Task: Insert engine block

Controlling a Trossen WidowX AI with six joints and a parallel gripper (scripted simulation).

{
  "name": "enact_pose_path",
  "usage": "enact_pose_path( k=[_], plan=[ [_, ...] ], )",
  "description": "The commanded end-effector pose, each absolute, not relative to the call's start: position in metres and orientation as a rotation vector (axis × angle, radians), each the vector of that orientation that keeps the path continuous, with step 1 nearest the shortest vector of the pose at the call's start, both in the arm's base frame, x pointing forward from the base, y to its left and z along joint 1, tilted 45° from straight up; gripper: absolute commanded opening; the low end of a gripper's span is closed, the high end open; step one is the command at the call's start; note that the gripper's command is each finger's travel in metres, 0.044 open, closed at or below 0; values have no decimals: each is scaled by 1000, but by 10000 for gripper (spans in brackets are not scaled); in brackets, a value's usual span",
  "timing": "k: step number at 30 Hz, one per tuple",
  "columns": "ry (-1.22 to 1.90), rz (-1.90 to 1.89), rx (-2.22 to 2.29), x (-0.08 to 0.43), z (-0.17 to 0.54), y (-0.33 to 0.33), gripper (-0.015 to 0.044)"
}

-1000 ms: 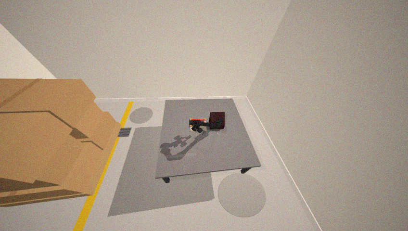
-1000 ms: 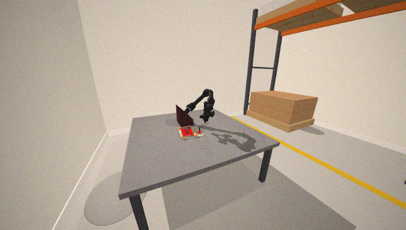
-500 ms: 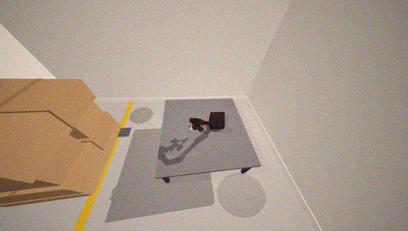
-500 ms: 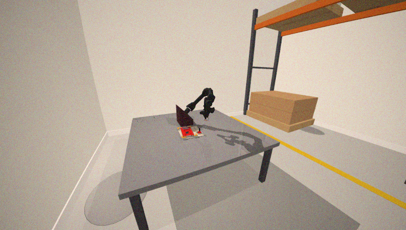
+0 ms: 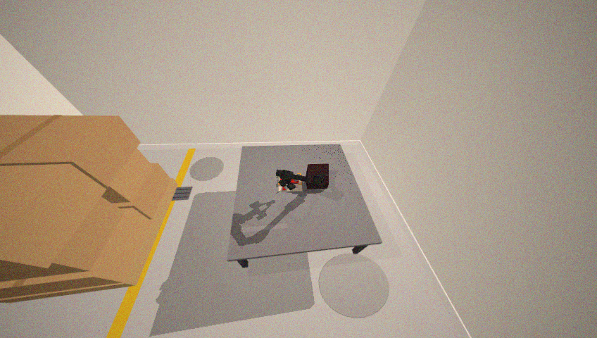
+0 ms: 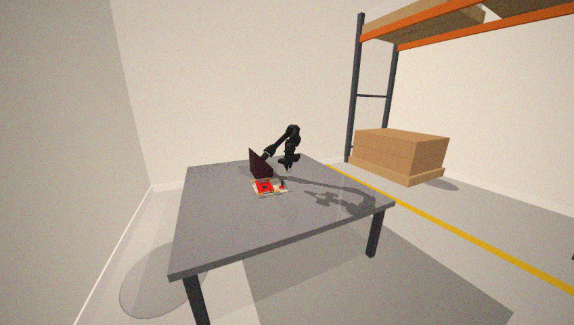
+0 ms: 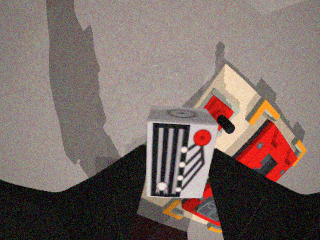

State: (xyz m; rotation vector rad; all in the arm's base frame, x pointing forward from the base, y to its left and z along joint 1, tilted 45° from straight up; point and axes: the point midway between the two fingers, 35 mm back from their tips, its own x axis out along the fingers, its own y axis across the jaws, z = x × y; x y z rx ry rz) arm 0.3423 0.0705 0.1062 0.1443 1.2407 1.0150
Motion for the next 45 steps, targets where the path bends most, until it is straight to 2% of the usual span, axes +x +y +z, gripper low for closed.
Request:
enact_pose_path(
  k=[1, 45],
  plan=[
    [1279, 982, 185, 346, 90, 64, 0],
    [1490, 672, 535, 359, -37, 2, 0]
  ],
)
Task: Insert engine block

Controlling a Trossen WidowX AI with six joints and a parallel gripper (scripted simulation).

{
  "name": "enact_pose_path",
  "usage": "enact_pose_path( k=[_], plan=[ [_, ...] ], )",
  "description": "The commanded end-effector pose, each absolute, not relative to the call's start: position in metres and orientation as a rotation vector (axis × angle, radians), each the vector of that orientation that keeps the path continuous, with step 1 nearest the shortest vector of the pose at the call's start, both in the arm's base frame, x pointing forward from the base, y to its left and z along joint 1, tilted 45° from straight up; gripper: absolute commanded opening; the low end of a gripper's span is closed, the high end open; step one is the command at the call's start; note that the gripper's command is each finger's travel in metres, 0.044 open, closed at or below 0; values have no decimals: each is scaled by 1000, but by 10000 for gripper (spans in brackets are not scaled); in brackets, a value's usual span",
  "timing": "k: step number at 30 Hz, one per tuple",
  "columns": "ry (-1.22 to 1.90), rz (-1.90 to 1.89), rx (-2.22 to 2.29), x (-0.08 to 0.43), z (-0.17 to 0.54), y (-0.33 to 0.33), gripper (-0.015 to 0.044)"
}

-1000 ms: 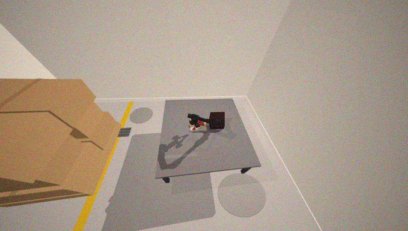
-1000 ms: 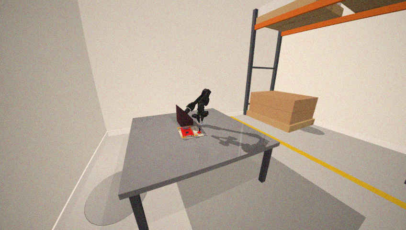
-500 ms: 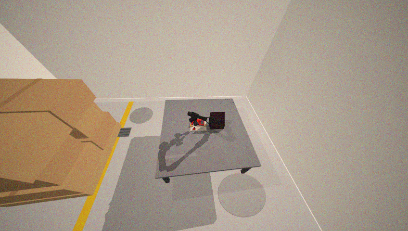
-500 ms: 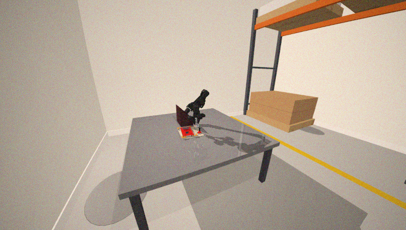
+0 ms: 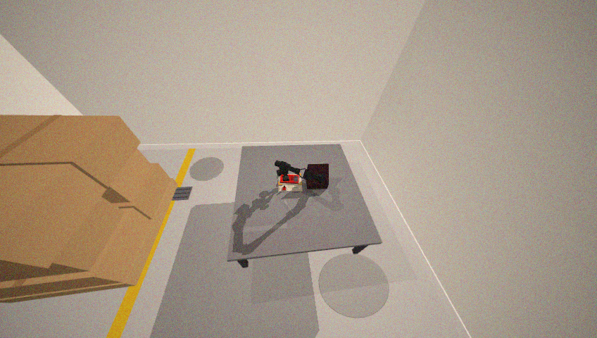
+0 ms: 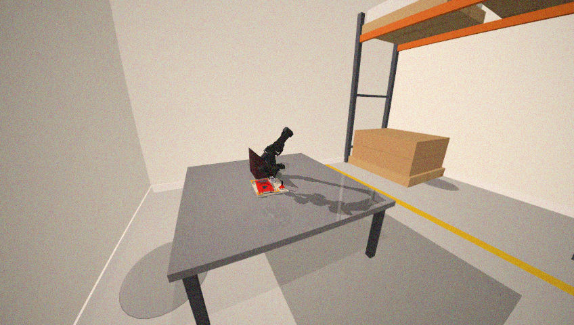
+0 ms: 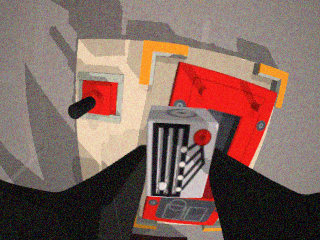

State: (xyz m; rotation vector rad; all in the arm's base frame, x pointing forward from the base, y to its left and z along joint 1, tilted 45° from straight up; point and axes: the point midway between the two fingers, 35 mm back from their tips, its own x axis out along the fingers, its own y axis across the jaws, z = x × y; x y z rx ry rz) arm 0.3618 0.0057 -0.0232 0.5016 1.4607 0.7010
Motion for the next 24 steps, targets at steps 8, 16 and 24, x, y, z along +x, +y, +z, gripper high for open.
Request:
enact_pose_path(
  k=[8, 16, 24],
  plan=[
    [1522, 615, 600, 355, -61, -8, 0],
    [1544, 575, 643, 354, -71, -13, 79],
    [1545, 572, 646, 353, -71, -13, 159]
  ],
)
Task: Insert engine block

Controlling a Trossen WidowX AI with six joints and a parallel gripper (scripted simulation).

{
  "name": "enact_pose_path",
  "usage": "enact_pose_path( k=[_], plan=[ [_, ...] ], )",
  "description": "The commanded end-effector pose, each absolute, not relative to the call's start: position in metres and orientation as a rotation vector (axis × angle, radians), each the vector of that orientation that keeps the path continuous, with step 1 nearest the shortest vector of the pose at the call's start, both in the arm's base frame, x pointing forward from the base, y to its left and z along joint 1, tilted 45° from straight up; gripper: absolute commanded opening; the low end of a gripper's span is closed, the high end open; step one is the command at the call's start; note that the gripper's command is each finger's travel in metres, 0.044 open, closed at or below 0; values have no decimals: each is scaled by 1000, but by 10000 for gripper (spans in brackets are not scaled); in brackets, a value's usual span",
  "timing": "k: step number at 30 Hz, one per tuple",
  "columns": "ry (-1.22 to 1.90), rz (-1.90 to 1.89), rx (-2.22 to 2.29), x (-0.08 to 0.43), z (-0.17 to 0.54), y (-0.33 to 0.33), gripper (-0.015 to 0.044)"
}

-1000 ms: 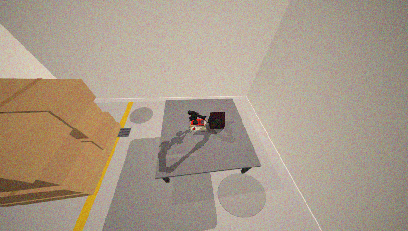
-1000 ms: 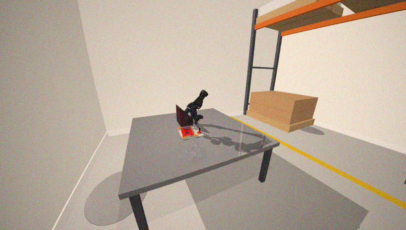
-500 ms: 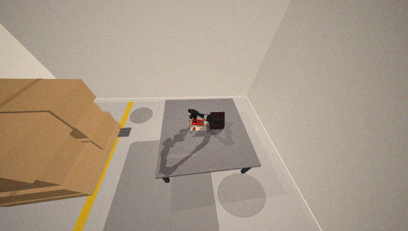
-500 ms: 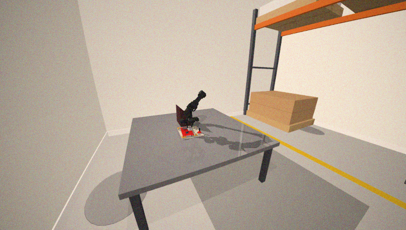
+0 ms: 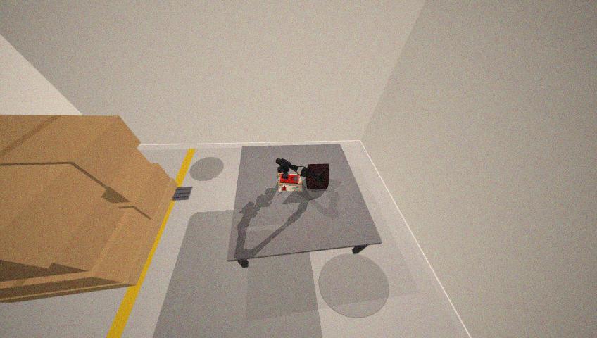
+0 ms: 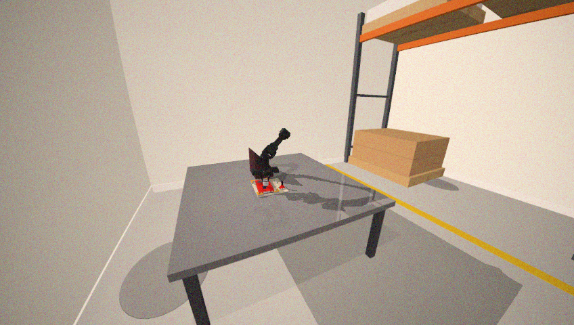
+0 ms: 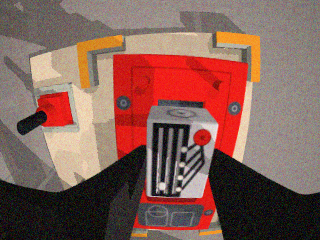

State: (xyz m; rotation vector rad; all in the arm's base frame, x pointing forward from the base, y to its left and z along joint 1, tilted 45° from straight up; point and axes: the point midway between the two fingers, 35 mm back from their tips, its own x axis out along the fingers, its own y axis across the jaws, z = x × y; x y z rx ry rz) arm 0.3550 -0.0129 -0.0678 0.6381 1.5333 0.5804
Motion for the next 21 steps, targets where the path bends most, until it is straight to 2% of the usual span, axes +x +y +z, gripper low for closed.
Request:
enact_pose_path(
  k=[1, 21],
  plan=[
    [1545, 572, 646, 353, -71, -13, 159],
    [1541, 579, 638, 353, -71, -13, 159]
  ],
)
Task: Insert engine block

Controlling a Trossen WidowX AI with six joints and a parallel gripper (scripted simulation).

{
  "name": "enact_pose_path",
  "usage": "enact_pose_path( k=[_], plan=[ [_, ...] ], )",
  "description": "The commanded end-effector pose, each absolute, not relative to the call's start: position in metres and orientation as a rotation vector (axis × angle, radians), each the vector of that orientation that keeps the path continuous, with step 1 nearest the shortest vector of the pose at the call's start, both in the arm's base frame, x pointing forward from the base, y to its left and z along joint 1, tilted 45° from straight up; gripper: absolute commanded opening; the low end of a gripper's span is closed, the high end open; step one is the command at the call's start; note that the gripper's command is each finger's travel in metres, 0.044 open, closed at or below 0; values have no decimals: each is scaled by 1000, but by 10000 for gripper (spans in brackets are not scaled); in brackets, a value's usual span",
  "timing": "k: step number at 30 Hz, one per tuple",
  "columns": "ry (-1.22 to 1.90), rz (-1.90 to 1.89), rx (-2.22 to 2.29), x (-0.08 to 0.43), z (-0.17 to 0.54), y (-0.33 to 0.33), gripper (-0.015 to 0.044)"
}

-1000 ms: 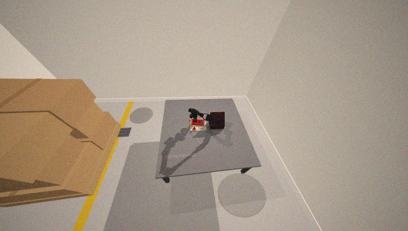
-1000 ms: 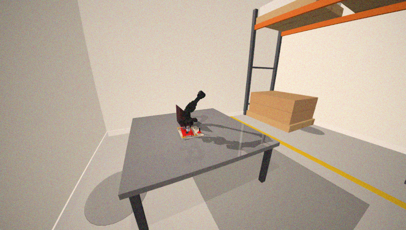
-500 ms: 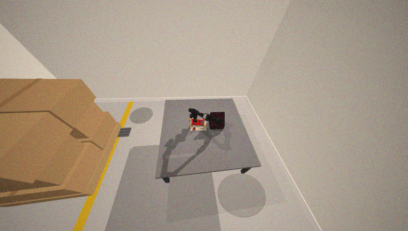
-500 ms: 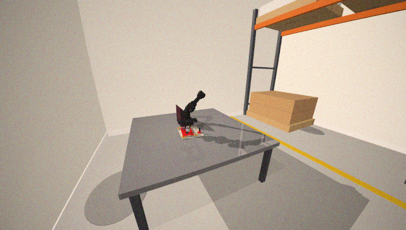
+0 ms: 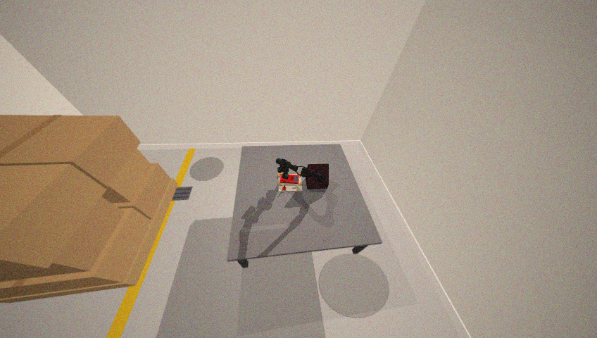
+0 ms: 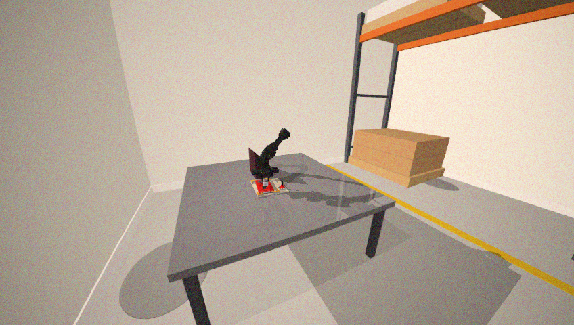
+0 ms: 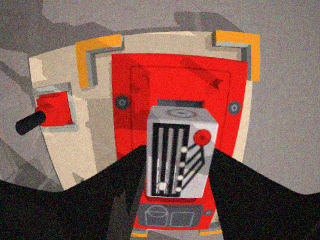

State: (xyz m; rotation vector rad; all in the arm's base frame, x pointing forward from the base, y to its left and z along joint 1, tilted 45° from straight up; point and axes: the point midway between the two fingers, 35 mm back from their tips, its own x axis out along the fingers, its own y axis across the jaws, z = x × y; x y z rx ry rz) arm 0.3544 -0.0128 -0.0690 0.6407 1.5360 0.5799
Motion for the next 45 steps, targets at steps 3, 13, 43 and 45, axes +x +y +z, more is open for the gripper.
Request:
enact_pose_path(
  k=[3, 13, 43, 45],
  plan=[
    [1530, 600, 616, 353, -72, -13, 159],
    [1527, 607, 609, 352, -74, -13, 159],
    [1537, 587, 630, 352, -78, -10, 159],
    [1541, 579, 638, 352, -78, -9, 159]
  ],
)
